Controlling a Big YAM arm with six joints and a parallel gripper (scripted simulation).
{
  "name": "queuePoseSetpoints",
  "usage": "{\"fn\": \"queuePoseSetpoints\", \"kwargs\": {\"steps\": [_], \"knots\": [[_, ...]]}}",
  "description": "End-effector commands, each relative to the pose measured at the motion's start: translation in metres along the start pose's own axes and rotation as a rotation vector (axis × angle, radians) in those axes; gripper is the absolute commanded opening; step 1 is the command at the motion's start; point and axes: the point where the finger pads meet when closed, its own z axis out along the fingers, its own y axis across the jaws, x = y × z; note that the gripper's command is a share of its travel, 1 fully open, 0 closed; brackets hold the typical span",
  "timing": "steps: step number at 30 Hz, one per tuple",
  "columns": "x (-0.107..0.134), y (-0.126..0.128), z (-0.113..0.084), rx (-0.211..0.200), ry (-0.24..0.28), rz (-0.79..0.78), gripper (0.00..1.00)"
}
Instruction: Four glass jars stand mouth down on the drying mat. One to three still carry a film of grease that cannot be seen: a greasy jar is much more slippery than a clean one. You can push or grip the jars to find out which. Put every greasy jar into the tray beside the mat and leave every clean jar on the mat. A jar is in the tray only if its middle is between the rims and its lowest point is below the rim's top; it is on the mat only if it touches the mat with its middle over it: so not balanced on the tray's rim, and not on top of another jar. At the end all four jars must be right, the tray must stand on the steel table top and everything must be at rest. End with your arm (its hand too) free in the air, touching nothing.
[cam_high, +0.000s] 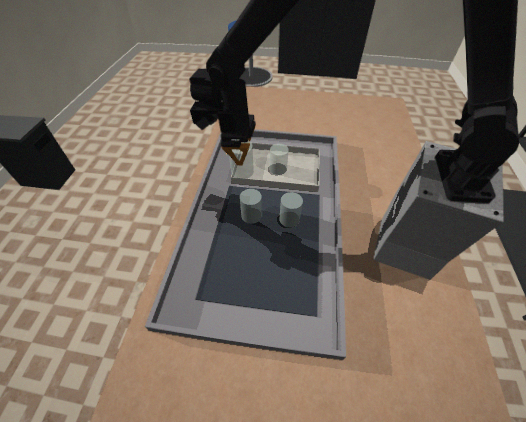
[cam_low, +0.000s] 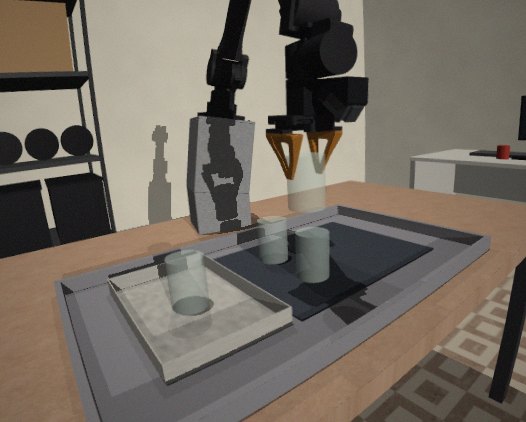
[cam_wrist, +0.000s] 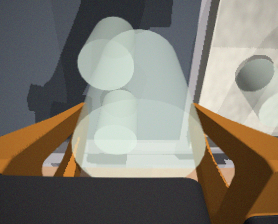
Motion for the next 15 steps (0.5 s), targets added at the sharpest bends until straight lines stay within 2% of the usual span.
{"fn": "queuePoseSetpoints", "kwargs": {"steps": [1, 15], "knots": [[-0.023, -0.024, -0.021, 0.01, -0.053, -0.008, 0.0], [-0.024, -0.064, -0.021, 0.01, -0.053, -0.008, 0.0]]}}
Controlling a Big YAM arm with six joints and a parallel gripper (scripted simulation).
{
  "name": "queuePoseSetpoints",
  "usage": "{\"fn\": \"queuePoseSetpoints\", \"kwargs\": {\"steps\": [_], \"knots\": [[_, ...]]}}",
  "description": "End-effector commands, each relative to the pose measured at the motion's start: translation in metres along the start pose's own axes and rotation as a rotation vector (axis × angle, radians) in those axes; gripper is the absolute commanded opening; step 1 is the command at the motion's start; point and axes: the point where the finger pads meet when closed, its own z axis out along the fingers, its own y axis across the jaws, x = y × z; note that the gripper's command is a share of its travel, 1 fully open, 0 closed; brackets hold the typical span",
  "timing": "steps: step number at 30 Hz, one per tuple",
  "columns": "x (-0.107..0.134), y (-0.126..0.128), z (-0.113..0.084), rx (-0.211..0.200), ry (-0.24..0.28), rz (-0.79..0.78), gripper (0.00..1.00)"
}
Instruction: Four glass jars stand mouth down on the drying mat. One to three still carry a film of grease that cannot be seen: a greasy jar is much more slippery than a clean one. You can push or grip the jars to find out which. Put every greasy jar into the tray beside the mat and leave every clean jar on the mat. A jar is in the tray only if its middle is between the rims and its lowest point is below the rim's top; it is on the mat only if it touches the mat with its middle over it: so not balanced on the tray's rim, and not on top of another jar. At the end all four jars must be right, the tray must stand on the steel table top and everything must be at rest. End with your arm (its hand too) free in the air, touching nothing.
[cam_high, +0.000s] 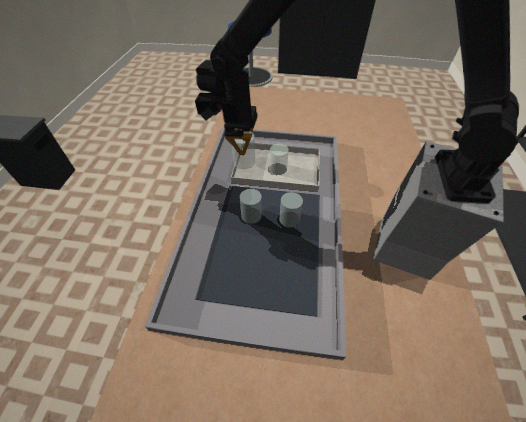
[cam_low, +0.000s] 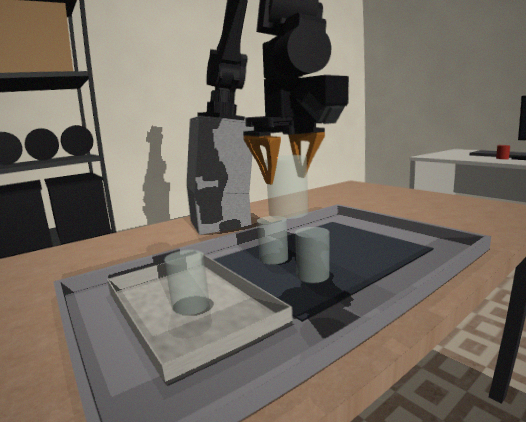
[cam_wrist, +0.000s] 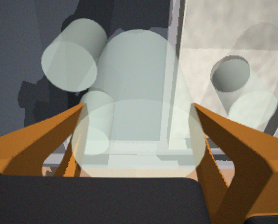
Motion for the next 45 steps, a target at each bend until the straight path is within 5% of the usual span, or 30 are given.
{"fn": "queuePoseSetpoints", "kwargs": {"steps": [1, 45], "knots": [[-0.022, -0.025, -0.021, 0.015, -0.053, -0.01, 0.0], [-0.027, -0.151, -0.024, 0.015, -0.053, -0.01, 0.0]]}}
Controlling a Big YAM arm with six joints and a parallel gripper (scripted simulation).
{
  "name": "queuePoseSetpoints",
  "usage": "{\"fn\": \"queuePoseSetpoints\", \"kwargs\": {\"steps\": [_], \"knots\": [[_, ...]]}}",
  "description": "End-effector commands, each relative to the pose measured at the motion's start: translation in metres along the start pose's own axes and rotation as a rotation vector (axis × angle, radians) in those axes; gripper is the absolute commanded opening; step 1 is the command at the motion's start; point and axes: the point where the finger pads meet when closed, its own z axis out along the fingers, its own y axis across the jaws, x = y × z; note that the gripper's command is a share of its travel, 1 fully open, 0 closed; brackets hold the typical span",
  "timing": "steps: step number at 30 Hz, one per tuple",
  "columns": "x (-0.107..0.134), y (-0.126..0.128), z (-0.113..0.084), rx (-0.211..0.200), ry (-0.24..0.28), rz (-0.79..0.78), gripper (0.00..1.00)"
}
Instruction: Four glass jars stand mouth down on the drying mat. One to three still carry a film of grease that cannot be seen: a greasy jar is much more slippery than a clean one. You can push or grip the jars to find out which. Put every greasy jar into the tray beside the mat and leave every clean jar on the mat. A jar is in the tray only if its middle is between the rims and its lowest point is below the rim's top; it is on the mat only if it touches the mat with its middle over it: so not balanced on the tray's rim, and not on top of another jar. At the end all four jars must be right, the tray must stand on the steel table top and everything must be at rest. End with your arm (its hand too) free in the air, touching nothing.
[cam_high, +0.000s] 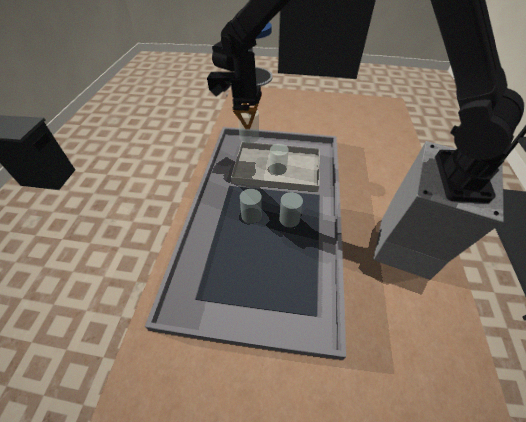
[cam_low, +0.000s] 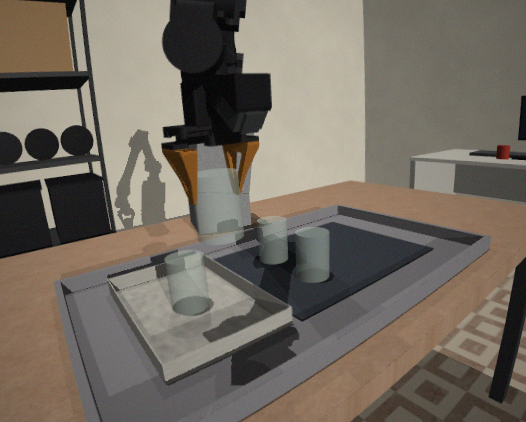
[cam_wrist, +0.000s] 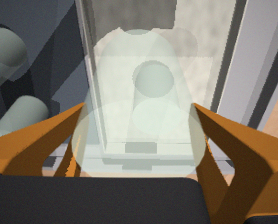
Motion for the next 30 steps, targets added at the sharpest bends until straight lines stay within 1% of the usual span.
{"fn": "queuePoseSetpoints", "kwargs": {"steps": [1, 6, 7, 14, 15, 24, 30], "knots": [[-0.018, -0.021, -0.026, 0.029, -0.049, -0.01, 0.0], [-0.018, -0.021, -0.026, 0.029, -0.049, -0.01, 0.0], [-0.019, -0.031, -0.029, 0.029, -0.049, -0.01, 0.0], [-0.019, -0.031, -0.029, 0.029, -0.049, -0.01, 0.0], [-0.017, -0.038, -0.031, 0.029, -0.049, -0.01, 0.0], [-0.017, -0.038, -0.031, 0.029, -0.049, -0.01, 0.0], [-0.018, -0.038, -0.015, 0.029, -0.049, -0.01, 0.0]]}}
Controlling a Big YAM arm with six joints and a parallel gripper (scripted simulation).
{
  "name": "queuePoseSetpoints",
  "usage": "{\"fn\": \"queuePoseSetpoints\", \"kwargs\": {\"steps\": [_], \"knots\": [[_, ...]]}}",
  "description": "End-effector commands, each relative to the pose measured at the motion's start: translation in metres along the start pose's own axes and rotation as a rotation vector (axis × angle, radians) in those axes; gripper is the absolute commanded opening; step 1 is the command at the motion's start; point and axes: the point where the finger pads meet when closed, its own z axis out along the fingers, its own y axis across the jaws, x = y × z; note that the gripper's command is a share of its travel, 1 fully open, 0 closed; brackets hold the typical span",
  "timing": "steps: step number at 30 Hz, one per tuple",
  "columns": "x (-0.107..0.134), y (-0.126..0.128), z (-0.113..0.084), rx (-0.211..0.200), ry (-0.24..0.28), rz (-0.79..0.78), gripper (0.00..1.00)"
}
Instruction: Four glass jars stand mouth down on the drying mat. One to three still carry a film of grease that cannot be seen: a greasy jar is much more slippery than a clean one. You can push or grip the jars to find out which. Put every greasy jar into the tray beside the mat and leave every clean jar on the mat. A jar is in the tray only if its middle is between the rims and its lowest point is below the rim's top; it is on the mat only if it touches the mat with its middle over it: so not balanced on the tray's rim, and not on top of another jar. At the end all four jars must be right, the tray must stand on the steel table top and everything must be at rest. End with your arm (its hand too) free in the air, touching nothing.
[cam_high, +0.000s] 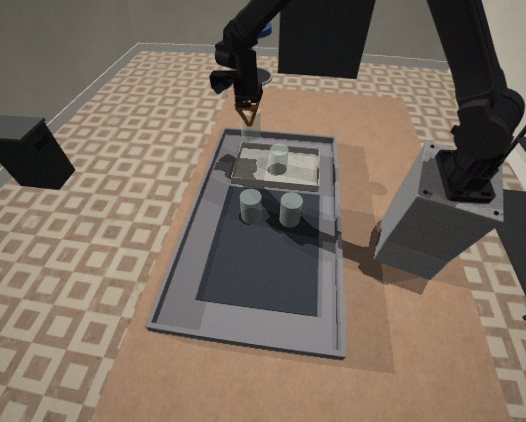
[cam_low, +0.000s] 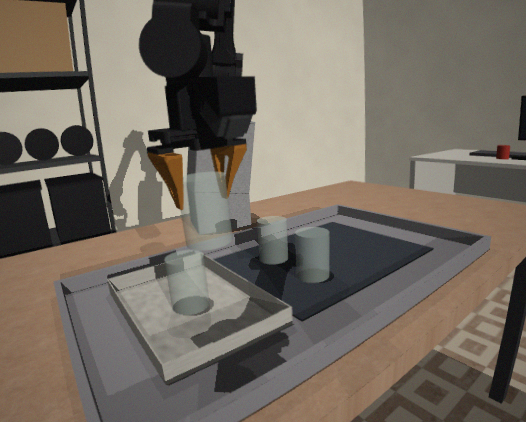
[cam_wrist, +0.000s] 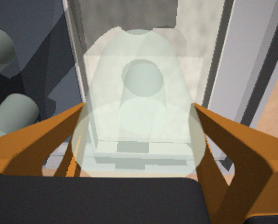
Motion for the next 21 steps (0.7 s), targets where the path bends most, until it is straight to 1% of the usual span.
{"fn": "queuePoseSetpoints", "kwargs": {"steps": [1, 4, 19, 21], "knots": [[-0.02, -0.02, -0.015, 0.037, -0.056, -0.004, 0.0], [-0.02, -0.02, -0.012, 0.037, -0.056, -0.004, 0.0], [-0.022, -0.022, 0.028, 0.037, -0.056, -0.004, 0.0], [-0.022, -0.022, 0.028, 0.037, -0.056, -0.004, 0.0]]}}
